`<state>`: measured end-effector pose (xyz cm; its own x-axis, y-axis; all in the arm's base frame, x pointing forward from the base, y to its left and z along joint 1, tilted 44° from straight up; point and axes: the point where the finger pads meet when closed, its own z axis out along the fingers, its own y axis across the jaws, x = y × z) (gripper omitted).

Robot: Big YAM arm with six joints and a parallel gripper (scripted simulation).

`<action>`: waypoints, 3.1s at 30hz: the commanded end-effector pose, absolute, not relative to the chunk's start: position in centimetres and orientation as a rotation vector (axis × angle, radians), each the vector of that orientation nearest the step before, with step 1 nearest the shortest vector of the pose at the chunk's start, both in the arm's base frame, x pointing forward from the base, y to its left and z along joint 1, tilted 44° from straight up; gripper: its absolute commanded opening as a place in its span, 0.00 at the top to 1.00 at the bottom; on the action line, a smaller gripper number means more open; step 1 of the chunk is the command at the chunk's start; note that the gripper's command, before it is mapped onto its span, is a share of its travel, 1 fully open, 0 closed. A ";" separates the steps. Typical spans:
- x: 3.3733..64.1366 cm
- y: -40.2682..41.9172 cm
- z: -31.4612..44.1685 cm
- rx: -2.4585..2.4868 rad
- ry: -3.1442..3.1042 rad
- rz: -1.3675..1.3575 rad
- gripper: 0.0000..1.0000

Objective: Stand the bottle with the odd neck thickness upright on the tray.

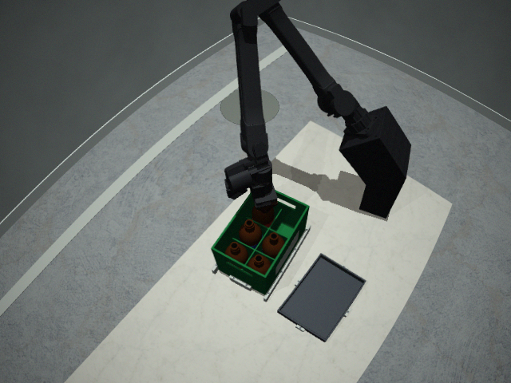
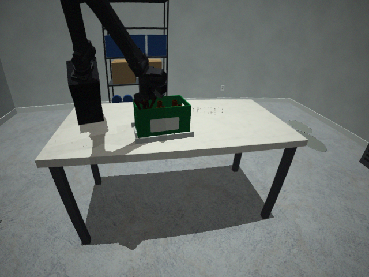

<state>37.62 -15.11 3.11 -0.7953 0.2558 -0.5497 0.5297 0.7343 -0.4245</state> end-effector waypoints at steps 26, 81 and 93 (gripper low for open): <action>37.7 -15.4 3.2 0.590 2.471 -0.807 1.00; 37.7 -15.4 3.2 0.590 2.471 -0.807 1.00; 37.7 -15.4 3.2 0.591 2.471 -0.808 0.39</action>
<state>37.66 -15.12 3.11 -0.7951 0.2553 -0.5502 0.5289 0.7357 -0.4230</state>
